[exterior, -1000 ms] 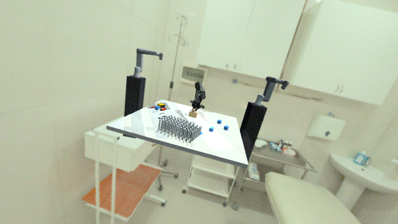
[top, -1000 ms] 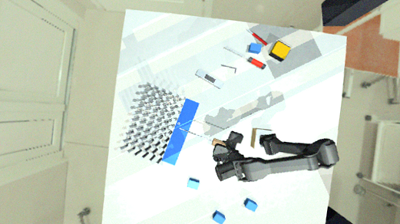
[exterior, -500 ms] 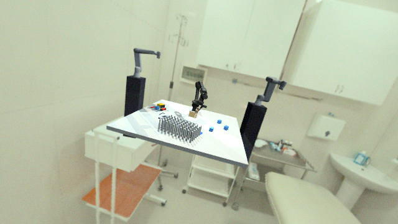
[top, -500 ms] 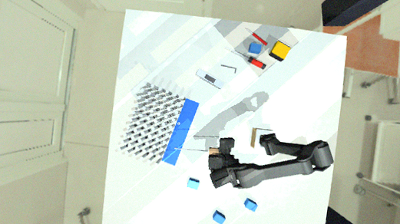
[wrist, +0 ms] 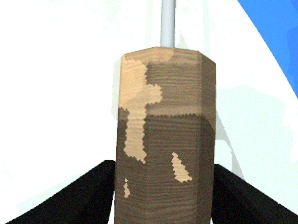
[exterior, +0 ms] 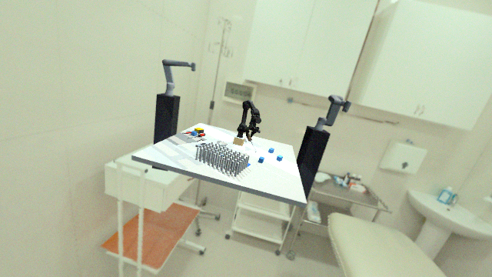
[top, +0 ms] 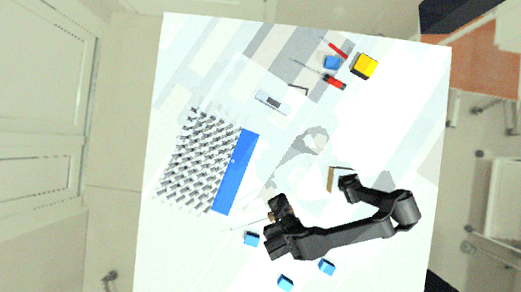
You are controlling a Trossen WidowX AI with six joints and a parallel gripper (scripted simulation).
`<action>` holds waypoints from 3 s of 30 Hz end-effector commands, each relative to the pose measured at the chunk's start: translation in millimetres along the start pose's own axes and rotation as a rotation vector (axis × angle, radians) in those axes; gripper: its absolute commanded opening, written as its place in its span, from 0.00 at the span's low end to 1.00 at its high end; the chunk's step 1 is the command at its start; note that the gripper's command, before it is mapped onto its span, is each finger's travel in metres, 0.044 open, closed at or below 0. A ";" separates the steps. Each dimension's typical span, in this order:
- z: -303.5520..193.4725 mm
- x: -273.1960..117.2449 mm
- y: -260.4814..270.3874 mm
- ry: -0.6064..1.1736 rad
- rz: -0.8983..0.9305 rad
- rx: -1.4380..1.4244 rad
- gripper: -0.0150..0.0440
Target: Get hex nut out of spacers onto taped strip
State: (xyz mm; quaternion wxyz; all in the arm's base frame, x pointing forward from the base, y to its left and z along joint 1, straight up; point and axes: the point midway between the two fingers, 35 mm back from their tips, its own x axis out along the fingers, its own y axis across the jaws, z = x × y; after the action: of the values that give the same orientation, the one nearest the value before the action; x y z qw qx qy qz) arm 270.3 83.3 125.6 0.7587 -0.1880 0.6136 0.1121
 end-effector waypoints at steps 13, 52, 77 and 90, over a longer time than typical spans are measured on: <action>40.6 -9.7 46.6 -0.007 0.156 -0.522 0.25; 109.9 -26.7 175.7 -0.304 0.530 -1.756 0.25; 118.6 -26.8 218.6 -0.483 0.623 -2.096 0.25; 119.5 -14.1 221.5 -0.484 0.623 -2.096 0.25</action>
State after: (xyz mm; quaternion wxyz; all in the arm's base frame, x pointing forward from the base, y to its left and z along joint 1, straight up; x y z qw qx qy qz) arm 284.6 333.0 129.9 0.2623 -0.5476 0.0777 0.7908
